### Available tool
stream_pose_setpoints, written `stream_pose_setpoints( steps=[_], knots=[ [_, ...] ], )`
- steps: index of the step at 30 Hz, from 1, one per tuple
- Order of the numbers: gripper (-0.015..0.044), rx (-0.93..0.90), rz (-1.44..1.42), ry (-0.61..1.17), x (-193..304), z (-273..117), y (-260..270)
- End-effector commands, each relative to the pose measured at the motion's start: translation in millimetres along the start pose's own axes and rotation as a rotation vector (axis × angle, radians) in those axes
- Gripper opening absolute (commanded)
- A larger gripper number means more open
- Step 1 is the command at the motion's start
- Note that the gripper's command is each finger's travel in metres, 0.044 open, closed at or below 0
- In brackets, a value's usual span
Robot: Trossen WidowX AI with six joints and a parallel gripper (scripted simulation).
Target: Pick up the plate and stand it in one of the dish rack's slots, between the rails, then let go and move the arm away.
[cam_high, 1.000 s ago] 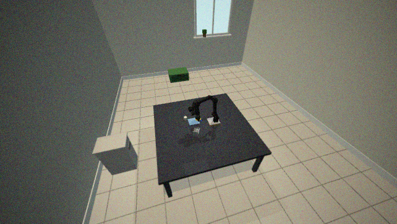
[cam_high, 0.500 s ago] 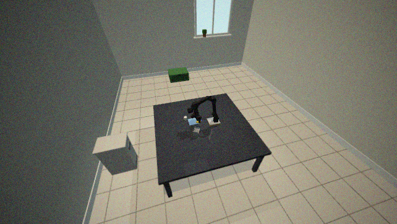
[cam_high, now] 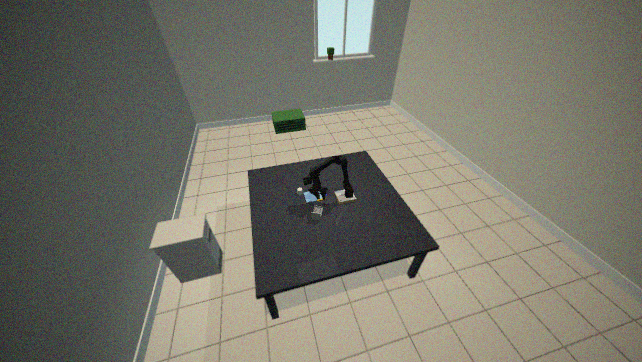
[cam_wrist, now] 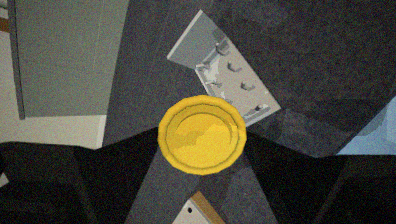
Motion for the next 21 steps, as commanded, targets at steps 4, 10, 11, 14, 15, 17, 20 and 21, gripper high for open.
stream_pose_setpoints(
  steps=[4,10,11,14,15,17,20,21],
  knots=[
    [0.0000,-0.078,-0.150,-0.118,10.9,8.6,-12.2],
    [0.0000,-0.113,-0.276,-0.231,20.2,13.8,-20.4],
    [0.0000,-0.117,-0.296,-0.250,21.8,14.6,-21.7],
    [0.0000,-0.124,-0.358,-0.311,26.7,16.9,-25.4],
    [0.0000,-0.125,-0.378,-0.332,28.5,17.6,-26.6],
    [0.0000,-0.125,-0.416,-0.374,32.1,19.0,-29.1],
    [0.0000,-0.119,-0.473,-0.439,37.6,20.8,-32.6],
    [0.0000,-0.116,-0.492,-0.460,39.4,21.4,-33.7]
  ],
)
Point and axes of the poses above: the point midway between the two fingers, 35 mm back from their tips, its own z axis out along the fingers, its own y axis across the jaws, x = y × z, the point moved 8 cm from there along -z, back along the fingers, and after that the axes turned 15 degrees about -z, right-handed, at the moved point
